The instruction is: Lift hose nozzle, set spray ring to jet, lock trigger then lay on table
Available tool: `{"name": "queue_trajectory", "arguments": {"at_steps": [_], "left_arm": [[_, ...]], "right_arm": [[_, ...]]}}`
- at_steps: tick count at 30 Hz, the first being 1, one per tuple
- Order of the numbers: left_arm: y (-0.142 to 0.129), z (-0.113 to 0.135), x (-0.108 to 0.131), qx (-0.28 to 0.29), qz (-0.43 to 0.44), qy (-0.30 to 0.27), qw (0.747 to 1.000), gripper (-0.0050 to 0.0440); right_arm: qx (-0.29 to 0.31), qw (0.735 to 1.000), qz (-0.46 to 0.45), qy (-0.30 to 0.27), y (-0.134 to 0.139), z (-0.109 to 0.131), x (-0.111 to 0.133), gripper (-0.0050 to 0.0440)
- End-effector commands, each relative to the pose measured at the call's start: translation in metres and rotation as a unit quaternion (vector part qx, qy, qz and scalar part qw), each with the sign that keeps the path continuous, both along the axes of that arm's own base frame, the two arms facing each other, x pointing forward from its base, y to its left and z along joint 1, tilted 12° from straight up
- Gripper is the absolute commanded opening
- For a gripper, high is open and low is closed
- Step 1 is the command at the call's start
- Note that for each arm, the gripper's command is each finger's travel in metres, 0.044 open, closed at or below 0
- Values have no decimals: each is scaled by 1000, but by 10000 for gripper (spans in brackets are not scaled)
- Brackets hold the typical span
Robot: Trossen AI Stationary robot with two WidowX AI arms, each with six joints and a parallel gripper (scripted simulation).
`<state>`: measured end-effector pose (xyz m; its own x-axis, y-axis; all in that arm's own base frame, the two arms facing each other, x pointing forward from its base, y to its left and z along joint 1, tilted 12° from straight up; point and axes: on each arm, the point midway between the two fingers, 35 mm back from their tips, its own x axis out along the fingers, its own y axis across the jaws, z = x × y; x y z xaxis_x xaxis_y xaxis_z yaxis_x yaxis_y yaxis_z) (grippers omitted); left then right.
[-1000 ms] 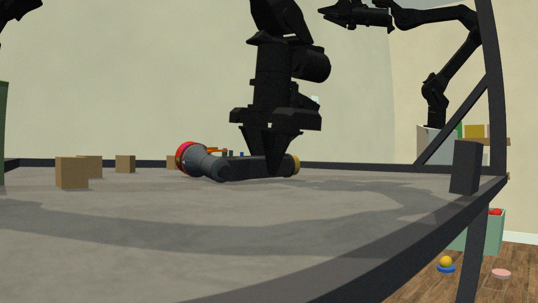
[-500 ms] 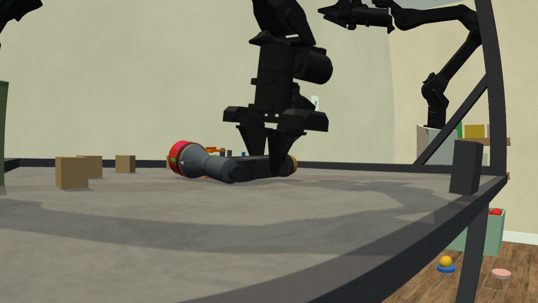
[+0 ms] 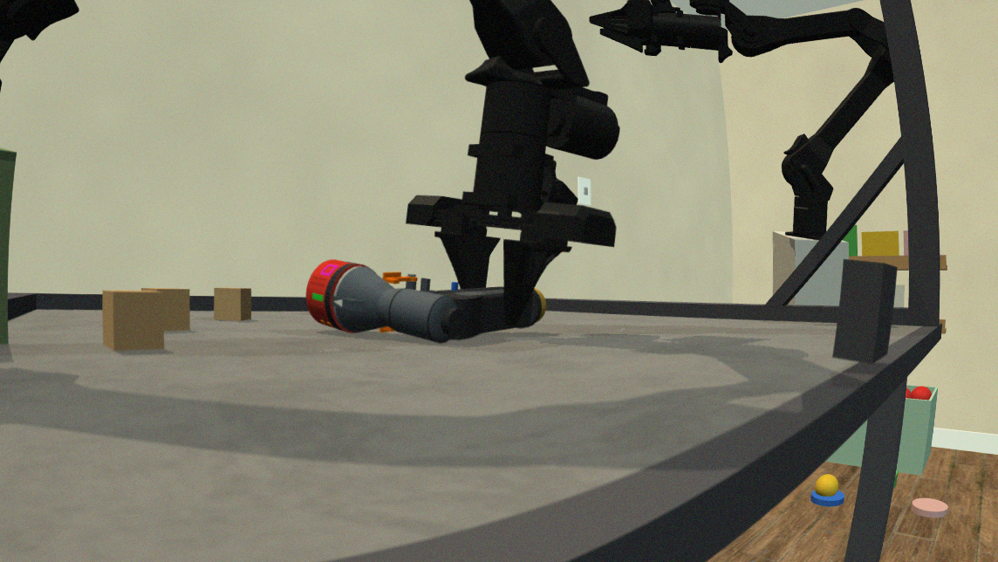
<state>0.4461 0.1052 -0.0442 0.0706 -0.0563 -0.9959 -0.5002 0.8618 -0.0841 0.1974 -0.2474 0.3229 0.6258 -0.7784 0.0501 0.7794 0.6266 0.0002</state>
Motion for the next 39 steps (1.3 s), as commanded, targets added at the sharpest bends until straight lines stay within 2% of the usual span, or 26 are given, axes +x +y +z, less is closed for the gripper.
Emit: {"name": "queue_trajectory", "arguments": {"at_steps": [1, 11, 16, 17, 28, 31, 37, 39], "left_arm": [[4, 18, 10, 0, 37, -17, 999, 167], [4, 18, 10, -14, 117, -3, 993, 167], [4, 18, 10, -11, 98, -6, 995, 167], [1, 17, 3, 2, 101, -21, 995, 167], [-6, 33, -4, 49, 107, -91, 989, 167], [-5, 33, -1, 44, 105, -86, 990, 167], [-9, 41, -9, 76, 110, -128, 983, 167], [-8, 40, -6, 68, 109, -118, 985, 167]], "right_arm": [[-7, 1000, 0, -6, 1, 7, -1, 407], [-7, 1000, 0, -6, 1, 7, -1, 407], [-7, 1000, 0, -6, 1, 7, -1, 407], [-7, 1000, 0, -6, 1, 7, -1, 407], [-7, 1000, 0, -6, 1, 7, -1, 407], [-7, 1000, 0, -6, 1, 7, -1, 407], [-7, 1000, 0, -6, 1, 7, -1, 407], [-7, 1000, 0, -6, 1, 7, -1, 407]]}}
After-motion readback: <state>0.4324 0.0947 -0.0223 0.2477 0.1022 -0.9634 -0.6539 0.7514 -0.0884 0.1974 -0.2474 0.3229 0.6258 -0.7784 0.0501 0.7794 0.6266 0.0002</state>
